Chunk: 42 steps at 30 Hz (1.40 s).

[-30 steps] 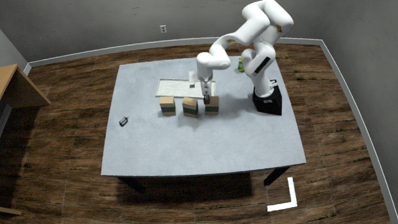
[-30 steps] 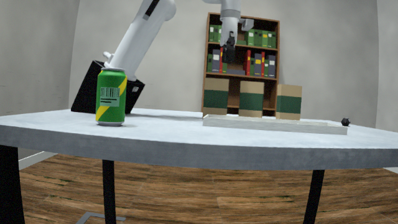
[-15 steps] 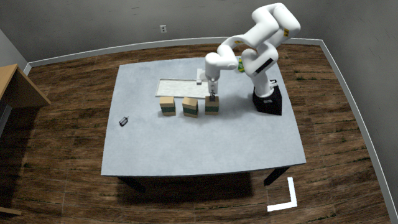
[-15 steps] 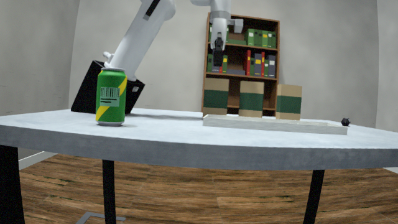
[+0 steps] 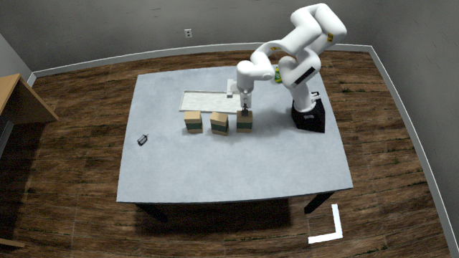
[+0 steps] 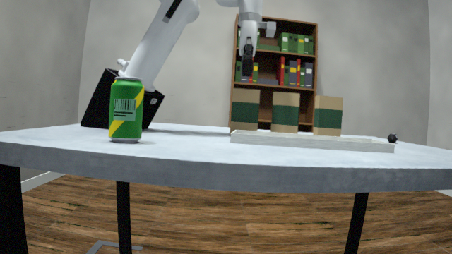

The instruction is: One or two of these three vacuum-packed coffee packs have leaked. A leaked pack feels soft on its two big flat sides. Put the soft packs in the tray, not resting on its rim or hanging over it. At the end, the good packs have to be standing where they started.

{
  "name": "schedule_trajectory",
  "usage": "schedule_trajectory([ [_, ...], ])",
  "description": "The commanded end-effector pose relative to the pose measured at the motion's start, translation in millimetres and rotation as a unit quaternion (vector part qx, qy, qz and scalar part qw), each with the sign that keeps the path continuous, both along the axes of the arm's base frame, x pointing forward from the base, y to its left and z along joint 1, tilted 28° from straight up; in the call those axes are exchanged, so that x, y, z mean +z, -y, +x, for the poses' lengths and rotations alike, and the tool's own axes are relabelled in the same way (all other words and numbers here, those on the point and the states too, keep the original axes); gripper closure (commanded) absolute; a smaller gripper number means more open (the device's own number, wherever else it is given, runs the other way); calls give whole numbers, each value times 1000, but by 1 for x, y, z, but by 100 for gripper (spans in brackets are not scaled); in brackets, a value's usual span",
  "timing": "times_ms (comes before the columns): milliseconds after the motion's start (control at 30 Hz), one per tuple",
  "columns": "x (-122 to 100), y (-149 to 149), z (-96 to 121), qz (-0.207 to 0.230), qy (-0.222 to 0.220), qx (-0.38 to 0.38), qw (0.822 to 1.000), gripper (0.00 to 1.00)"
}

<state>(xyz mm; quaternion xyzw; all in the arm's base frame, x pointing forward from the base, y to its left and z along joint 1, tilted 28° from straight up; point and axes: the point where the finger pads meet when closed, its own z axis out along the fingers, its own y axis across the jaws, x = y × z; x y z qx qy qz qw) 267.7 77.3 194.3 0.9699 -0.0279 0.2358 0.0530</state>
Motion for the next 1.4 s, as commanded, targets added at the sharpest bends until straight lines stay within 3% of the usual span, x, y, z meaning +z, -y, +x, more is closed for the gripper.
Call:
schedule_trajectory([
  [0, 1, -1, 1, 0, 1, 1, 1000, 17],
  [600, -4, 0, 3, 0, 1, 1, 1000, 17],
  [867, -30, 3, 16, 0, 1, 1, 1000, 17],
  [1367, -30, 3, 17, 0, 1, 1, 1000, 17],
])
